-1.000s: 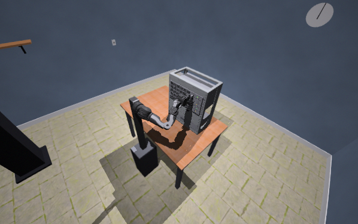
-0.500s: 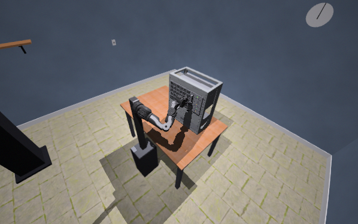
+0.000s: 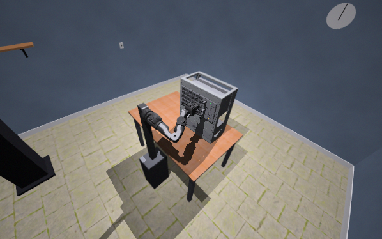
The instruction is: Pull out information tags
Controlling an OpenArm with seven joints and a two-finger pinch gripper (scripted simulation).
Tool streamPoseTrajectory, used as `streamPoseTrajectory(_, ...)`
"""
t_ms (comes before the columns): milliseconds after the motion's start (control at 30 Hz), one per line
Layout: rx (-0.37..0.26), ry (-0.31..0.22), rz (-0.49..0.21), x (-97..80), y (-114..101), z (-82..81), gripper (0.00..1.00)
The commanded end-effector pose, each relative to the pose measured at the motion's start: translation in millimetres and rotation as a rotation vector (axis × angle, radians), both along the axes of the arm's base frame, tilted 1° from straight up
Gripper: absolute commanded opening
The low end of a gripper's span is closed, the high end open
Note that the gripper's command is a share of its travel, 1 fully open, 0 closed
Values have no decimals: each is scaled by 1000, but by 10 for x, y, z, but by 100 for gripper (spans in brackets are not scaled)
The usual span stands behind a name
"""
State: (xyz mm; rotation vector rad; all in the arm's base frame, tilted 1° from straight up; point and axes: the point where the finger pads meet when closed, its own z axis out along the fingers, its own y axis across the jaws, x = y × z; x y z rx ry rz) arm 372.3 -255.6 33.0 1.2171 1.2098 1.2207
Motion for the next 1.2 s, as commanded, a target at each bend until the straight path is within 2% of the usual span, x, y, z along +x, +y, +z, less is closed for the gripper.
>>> streamPoseTrajectory(0,1,-13,-3,-10,-7,37,0)
streamPoseTrajectory(200,1,-14,-3,-58,-5,40,0)
streamPoseTrajectory(667,0,-11,0,-481,5,41,0)
streamPoseTrajectory(1167,1,-10,-1,-501,0,40,0)
